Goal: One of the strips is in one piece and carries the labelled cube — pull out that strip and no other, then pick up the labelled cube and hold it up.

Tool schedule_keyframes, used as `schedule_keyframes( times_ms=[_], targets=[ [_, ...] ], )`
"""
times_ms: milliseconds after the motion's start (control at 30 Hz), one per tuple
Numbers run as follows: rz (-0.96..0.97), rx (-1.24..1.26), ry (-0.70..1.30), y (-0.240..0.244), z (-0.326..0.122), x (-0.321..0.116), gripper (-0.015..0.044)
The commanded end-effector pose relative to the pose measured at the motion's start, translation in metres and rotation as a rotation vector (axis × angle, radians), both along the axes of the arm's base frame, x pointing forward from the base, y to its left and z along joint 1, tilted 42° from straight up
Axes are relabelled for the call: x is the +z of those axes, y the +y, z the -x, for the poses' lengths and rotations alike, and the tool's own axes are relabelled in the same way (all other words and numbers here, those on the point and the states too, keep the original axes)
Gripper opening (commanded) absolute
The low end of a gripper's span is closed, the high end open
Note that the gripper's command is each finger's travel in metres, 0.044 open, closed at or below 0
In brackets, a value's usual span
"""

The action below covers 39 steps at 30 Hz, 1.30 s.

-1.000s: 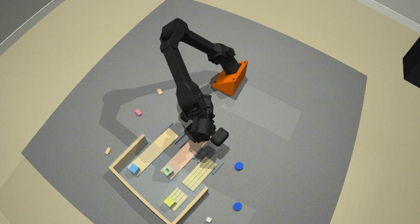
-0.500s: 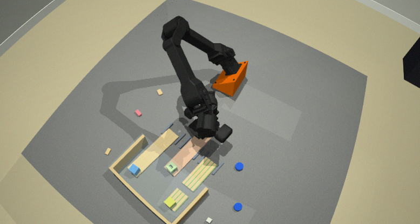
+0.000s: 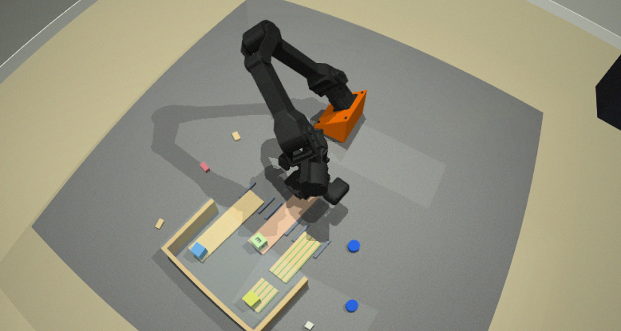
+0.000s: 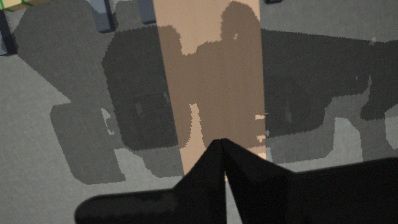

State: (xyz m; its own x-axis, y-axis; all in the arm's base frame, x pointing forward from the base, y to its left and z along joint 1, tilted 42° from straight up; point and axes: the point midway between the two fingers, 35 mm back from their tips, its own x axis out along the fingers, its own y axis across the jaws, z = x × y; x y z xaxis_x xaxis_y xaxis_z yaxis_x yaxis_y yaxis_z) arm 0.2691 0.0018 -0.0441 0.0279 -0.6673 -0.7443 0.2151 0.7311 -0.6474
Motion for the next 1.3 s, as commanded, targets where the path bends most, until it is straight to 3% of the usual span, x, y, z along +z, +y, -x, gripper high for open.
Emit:
schedule_keyframes(
  times_ms=[0, 1267],
  targets=[
    [-0.001, -0.016, 0.030, -0.003, 0.015, -0.007, 0.0000],
    [-0.002, -0.016, 0.033, 0.003, 0.049, -0.012, 0.0000]
  ],
)
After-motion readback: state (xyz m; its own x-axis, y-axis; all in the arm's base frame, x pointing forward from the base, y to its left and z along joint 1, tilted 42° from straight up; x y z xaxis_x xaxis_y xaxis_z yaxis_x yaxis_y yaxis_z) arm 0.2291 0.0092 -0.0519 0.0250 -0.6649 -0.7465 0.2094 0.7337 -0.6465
